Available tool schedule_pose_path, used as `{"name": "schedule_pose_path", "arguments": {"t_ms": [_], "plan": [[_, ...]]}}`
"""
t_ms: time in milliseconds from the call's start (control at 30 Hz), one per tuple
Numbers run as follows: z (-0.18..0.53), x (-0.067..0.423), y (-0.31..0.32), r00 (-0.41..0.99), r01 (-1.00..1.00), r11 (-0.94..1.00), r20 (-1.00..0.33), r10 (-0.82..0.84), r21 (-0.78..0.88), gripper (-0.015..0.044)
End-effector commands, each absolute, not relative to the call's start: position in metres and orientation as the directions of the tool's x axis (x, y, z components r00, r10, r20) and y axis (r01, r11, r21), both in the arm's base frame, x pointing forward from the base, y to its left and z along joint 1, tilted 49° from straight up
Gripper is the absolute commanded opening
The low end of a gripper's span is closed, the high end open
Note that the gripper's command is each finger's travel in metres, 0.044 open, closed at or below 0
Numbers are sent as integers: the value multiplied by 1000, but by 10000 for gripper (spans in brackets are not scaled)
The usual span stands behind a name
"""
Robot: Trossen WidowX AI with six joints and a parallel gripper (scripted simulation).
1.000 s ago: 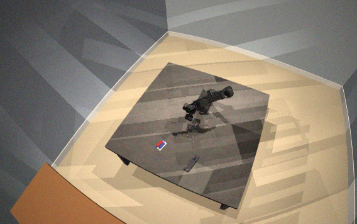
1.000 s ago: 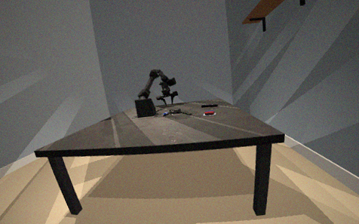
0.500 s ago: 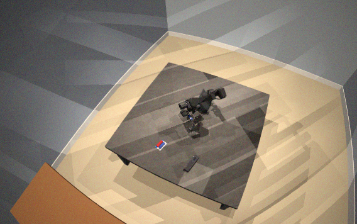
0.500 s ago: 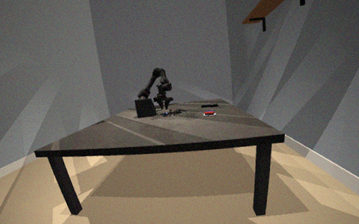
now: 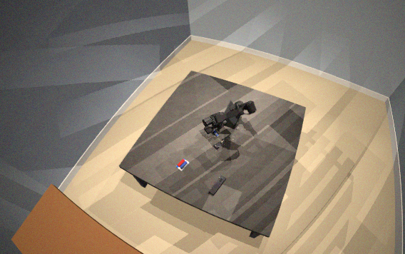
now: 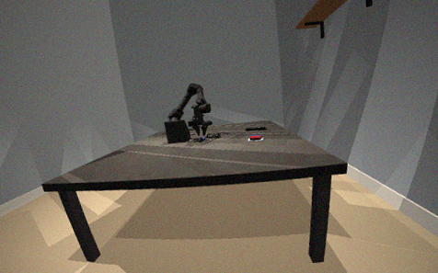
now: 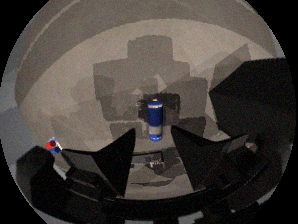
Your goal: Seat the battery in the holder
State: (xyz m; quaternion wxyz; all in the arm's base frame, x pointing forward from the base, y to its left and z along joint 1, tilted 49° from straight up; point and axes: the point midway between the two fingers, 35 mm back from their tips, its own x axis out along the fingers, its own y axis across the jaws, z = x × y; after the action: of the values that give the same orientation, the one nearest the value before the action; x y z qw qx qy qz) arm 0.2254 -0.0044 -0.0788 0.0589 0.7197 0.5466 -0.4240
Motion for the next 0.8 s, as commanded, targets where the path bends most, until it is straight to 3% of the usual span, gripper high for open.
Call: {"name": "schedule_pose_path", "arguments": {"t_ms": [0, 600, 700, 767], "plan": [[-84, 222, 3, 34, 828, -395, -668, 743, -397, 238], [-100, 221, 23, 34, 829, -393, -665, 746, -399, 238], [-100, 221, 23, 34, 829, -393, -665, 746, -399, 160], [-100, 221, 23, 34, 829, -393, -665, 746, -399, 146]]}}
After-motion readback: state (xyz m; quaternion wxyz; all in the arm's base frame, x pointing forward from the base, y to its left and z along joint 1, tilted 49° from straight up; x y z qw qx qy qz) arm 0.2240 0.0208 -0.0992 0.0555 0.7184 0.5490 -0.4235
